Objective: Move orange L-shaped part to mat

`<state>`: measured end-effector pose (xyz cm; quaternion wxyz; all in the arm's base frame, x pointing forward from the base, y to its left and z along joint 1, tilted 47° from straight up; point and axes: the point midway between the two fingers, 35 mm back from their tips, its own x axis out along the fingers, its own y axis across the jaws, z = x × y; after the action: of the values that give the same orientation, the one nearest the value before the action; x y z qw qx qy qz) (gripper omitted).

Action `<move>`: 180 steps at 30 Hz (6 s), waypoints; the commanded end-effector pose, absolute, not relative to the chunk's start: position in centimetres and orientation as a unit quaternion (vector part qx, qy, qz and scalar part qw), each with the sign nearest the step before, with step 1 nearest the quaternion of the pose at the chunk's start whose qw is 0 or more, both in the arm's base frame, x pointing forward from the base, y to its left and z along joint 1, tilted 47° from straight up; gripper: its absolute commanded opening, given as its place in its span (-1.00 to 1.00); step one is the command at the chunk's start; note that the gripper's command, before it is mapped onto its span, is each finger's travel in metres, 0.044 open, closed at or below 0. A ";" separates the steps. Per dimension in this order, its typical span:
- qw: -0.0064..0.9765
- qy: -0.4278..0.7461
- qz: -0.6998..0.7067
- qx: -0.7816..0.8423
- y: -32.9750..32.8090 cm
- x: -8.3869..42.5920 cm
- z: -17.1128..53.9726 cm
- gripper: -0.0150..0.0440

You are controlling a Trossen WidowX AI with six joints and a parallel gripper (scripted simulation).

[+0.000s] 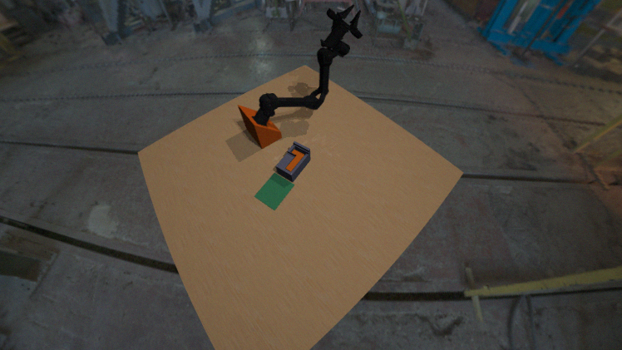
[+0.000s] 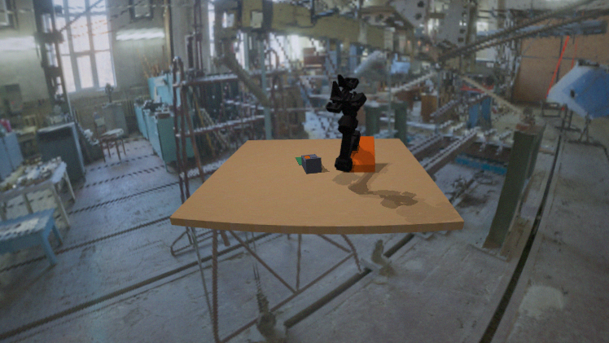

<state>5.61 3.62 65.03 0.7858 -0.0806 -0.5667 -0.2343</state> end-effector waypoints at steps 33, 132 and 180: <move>0.906 0.368 -0.014 0.208 -14.1 28.5 20.0 0.12; 0.697 0.588 0.374 0.170 6.1 23.4 6.9 0.12; 0.448 0.694 -0.058 0.561 -1.6 26.1 5.8 0.46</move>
<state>24.96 0.40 7.92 0.5854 0.4239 0.6786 0.1305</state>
